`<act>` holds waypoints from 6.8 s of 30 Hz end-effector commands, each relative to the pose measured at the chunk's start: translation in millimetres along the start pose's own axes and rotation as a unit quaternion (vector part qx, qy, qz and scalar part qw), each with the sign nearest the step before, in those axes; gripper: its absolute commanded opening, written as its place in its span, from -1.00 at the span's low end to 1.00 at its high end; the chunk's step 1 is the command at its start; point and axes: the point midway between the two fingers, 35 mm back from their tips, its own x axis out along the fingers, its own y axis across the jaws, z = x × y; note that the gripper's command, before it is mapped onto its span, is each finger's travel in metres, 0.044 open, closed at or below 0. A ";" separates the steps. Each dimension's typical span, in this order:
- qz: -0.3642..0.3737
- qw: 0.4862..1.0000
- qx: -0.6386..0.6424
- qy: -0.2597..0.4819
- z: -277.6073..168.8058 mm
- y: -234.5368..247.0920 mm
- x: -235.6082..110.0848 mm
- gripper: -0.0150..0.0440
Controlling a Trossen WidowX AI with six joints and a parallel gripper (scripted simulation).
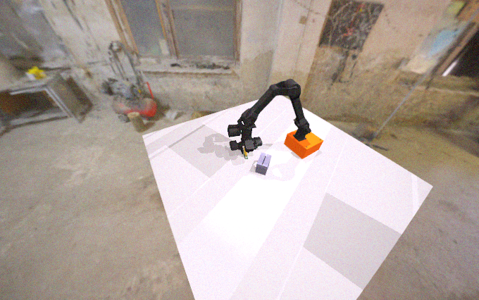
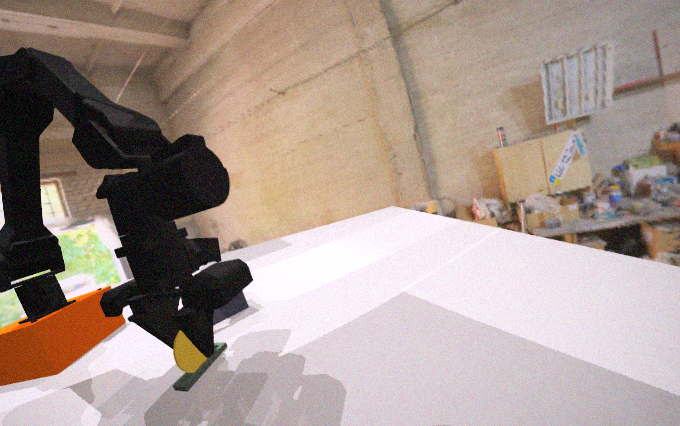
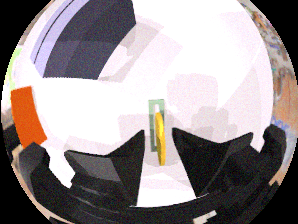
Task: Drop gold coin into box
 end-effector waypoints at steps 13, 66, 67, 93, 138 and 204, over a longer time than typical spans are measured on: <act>0.000 1.000 -0.001 0.002 -0.7 1.0 6.3 -0.49; 0.000 0.998 0.070 0.002 1.7 -0.7 -89.3 -0.49; 0.000 0.996 0.086 0.002 2.2 -1.0 -89.3 -0.49; -0.001 0.949 0.314 0.001 21.0 -0.3 -89.9 -0.49; 0.004 0.949 0.314 -0.003 119.5 64.4 -89.4 -0.49; 0.004 0.950 0.312 0.000 126.1 70.9 -75.4 -0.49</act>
